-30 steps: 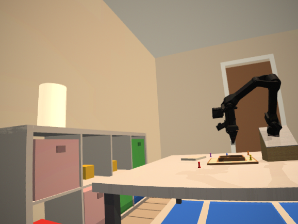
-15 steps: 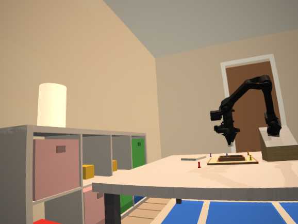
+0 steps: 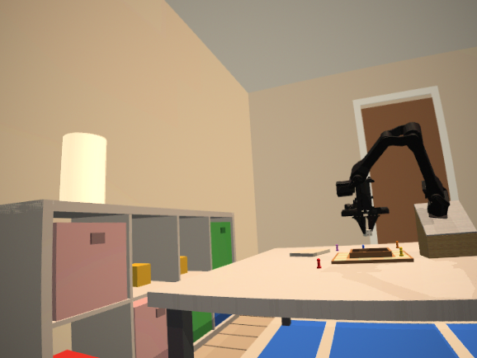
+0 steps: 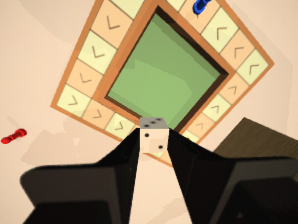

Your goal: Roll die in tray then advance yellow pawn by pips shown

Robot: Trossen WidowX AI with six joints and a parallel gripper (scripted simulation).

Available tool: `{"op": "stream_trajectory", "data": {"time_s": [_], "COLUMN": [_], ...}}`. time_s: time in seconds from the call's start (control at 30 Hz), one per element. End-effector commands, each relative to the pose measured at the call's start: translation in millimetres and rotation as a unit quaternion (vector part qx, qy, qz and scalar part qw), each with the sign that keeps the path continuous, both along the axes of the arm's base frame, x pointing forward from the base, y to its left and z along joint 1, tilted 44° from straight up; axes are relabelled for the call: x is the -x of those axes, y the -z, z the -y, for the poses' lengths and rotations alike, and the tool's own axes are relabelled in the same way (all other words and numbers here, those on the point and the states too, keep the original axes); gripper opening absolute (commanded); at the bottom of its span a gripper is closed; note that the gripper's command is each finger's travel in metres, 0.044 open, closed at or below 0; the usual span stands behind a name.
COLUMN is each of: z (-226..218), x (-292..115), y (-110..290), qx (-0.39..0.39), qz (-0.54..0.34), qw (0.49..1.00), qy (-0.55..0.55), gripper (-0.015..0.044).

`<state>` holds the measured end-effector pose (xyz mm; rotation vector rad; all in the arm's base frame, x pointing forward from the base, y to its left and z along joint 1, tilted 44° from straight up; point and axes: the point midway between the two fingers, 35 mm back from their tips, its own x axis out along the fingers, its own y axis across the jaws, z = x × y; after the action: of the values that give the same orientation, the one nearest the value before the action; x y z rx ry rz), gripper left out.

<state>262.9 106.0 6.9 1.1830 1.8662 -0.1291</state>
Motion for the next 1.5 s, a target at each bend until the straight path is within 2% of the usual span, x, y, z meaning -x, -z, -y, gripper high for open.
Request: {"op": "stream_trajectory", "data": {"time_s": [0.0,0.37,0.67,1.07,1.47], "z": [8,25,26,23,23], "x": [-1,0,0,11,12], "y": [14,41,43,54,57], "qx": [0.013,0.036,0.04,0.223,0.376], "qz": [-0.056,-0.18,-0.187,-0.152,-0.054], "qw": [0.997,0.965,0.962,0.943,0.895], "qy": [0.058,0.189,0.196,0.195,0.232], "gripper": [0.0,0.0,0.0,0.0,0.0]}}
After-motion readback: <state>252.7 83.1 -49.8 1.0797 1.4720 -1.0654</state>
